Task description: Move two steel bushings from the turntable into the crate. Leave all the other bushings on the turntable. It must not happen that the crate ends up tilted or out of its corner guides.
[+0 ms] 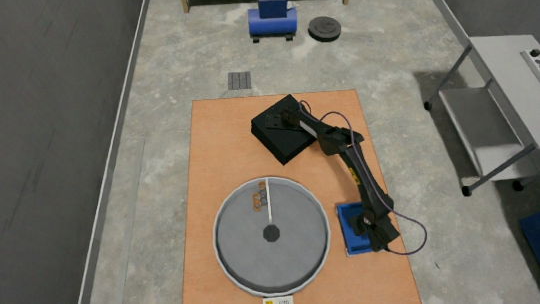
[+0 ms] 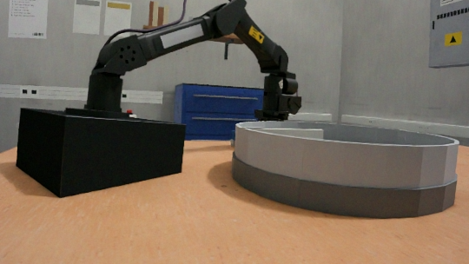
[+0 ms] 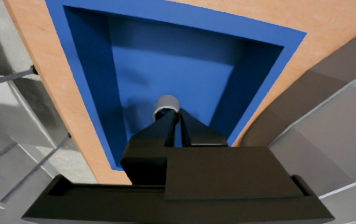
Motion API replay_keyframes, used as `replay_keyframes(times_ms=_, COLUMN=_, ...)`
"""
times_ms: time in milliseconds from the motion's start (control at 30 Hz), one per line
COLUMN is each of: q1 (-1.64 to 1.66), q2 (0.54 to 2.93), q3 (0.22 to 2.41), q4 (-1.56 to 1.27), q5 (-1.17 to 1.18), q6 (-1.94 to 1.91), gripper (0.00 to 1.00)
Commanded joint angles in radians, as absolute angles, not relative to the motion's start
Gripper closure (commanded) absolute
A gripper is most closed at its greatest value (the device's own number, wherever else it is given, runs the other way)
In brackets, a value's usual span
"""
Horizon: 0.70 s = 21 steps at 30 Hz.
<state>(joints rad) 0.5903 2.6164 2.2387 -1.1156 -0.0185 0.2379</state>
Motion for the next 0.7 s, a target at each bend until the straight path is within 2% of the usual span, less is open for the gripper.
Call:
replay_keyframes(times_ms=0, q1=0.574, q2=2.59, q3=2.24, q4=-1.103, q5=-0.005, q6=0.231, gripper=1.0)
replay_keyframes(times_ms=667, q1=0.573, q2=2.585, q3=2.213, q4=-1.097, q5=-0.006, q6=0.229, gripper=1.0)
